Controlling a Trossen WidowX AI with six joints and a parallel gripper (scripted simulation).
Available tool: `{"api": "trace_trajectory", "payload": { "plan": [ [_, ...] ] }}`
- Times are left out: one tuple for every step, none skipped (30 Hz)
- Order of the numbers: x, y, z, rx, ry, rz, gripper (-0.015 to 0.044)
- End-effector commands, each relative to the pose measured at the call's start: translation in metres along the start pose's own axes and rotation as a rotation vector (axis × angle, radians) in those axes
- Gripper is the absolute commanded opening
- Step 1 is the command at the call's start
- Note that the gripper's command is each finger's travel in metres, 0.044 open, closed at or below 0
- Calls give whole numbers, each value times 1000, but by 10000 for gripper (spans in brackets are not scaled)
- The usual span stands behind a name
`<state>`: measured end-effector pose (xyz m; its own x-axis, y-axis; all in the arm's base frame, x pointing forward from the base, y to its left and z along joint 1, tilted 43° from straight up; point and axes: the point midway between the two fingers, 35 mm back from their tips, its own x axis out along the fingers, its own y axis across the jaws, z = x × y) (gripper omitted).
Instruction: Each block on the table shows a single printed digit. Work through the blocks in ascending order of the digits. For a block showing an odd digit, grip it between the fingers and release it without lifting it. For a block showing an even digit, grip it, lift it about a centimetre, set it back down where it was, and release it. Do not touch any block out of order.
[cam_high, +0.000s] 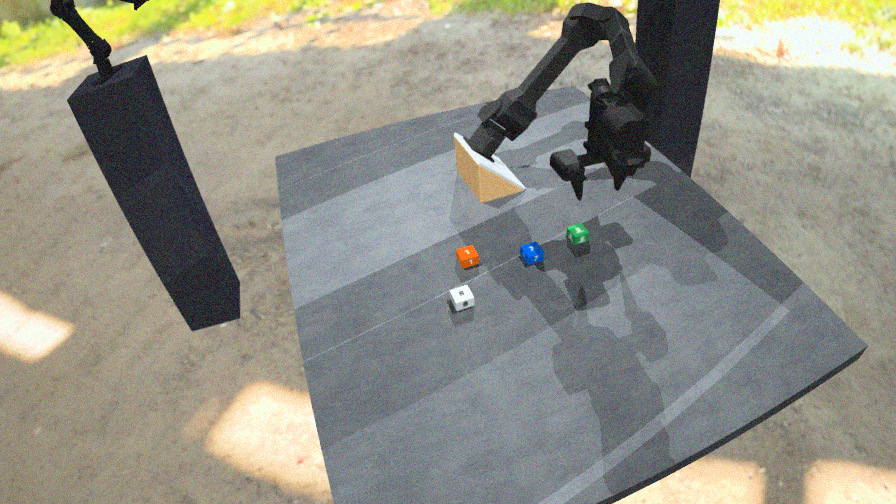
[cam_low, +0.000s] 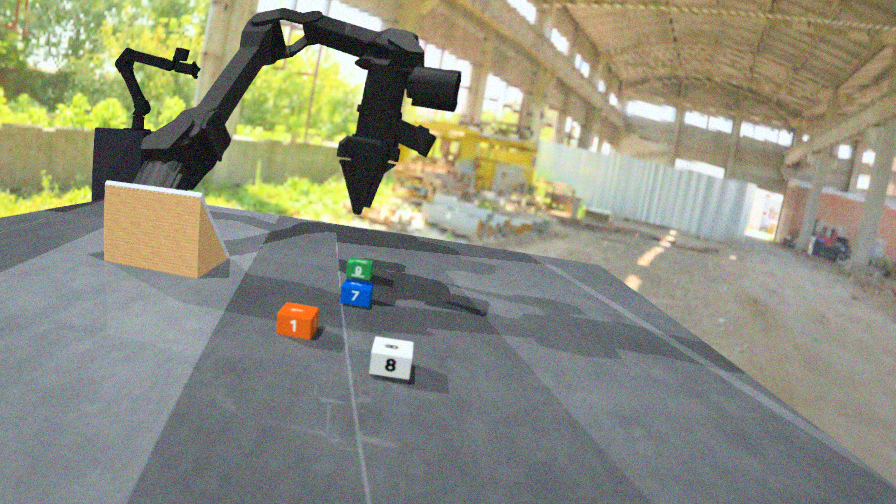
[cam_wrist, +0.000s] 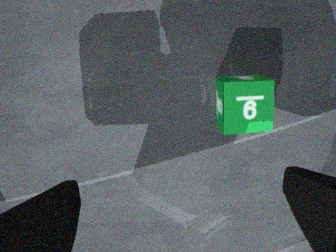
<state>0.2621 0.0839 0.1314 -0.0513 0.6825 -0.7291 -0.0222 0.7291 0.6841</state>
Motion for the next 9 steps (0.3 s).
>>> {"api": "trace_trajectory", "payload": {
  "plan": [
    [-39, 52, -20, -16, -16, 3, 400],
    [-43, 57, -23, -16, -16, 3, 400],
    [-44, 58, -24, -16, -16, 3, 400],
    [-44, 58, -24, -16, -16, 3, 400],
    [-44, 58, -24, -16, -16, 3, 400],
    [-44, 58, -24, -16, -16, 3, 400],
    [-44, 58, -24, -16, -16, 3, 400],
    [-44, 58, -24, -16, -16, 3, 400],
    [-44, 58, -24, -16, -16, 3, 400]
  ]
}}
